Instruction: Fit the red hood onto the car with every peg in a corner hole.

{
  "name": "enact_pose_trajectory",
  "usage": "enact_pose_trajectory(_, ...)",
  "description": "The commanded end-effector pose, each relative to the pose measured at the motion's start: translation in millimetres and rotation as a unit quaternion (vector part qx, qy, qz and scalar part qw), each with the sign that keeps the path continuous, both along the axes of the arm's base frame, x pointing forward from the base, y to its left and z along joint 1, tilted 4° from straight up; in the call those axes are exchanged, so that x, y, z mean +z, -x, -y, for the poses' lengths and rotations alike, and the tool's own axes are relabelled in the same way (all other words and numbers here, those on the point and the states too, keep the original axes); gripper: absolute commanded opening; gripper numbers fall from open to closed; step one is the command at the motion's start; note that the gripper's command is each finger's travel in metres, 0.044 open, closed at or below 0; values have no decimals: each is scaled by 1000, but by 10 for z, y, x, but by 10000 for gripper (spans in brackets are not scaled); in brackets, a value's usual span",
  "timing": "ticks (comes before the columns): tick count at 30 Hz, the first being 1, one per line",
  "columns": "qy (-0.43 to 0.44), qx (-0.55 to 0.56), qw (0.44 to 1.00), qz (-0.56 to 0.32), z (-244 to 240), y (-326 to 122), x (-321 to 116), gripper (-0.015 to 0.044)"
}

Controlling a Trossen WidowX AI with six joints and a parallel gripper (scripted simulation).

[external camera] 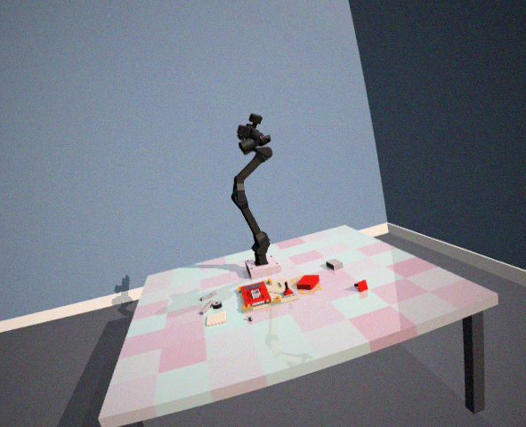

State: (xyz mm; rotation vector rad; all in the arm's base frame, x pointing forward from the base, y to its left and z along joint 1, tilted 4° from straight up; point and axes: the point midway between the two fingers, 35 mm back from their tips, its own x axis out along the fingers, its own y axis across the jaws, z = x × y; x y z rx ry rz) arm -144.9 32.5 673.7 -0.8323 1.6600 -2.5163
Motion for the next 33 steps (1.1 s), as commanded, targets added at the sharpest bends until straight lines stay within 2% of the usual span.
enact_pose_trajectory(1, 3, -1, 1000, 0, -13, 0, 2, 26)
enact_pose_trajectory(10, 141, -32, 989, -18, -680, -35, 53, 263)
enact_pose_trajectory(17, 193, -71, 978, -37, -1067, -138, 43, 440)
enact_pose_trajectory(33, 396, -147, 899, -112, -2224, -648, -179, 440)
